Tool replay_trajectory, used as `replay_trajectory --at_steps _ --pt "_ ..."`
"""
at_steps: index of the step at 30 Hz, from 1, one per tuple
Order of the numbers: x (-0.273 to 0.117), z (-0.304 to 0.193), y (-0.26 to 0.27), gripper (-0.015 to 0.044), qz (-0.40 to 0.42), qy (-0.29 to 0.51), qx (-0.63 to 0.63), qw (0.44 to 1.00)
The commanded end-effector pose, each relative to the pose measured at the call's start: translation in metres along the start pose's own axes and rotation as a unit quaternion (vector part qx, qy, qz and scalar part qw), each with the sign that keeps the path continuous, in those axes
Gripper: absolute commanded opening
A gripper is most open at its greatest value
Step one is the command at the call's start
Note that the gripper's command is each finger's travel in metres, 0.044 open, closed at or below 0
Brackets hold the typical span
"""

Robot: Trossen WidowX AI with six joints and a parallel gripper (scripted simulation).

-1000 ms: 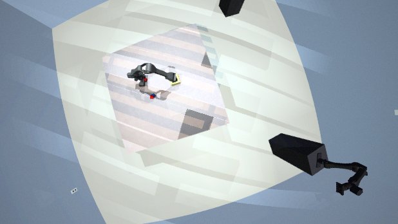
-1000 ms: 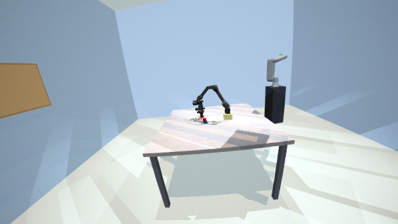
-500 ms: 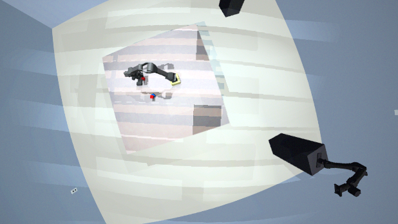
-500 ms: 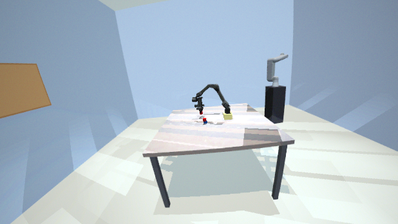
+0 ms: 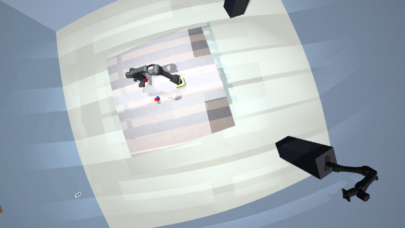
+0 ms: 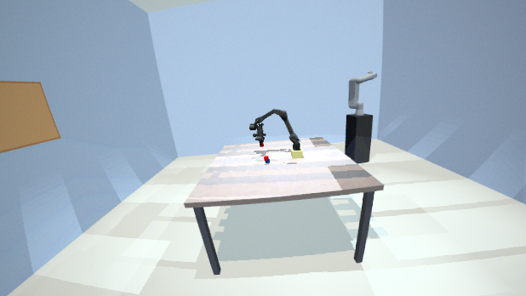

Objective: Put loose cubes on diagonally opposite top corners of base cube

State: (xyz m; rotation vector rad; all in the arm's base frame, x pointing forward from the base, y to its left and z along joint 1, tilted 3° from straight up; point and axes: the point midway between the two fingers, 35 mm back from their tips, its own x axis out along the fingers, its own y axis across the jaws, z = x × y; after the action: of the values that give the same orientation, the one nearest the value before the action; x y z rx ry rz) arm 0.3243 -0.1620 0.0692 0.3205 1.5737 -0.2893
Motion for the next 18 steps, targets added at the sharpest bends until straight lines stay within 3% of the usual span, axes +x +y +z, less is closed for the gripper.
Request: replay_trajectory --at_steps 1,18 --pt "-0.012 0.0 0.0 0.0105 -0.001 -0.007 0.002 1.0" --pt "-0.01 -0.014 0.046 0.0105 -0.001 -0.007 -0.164 0.986"
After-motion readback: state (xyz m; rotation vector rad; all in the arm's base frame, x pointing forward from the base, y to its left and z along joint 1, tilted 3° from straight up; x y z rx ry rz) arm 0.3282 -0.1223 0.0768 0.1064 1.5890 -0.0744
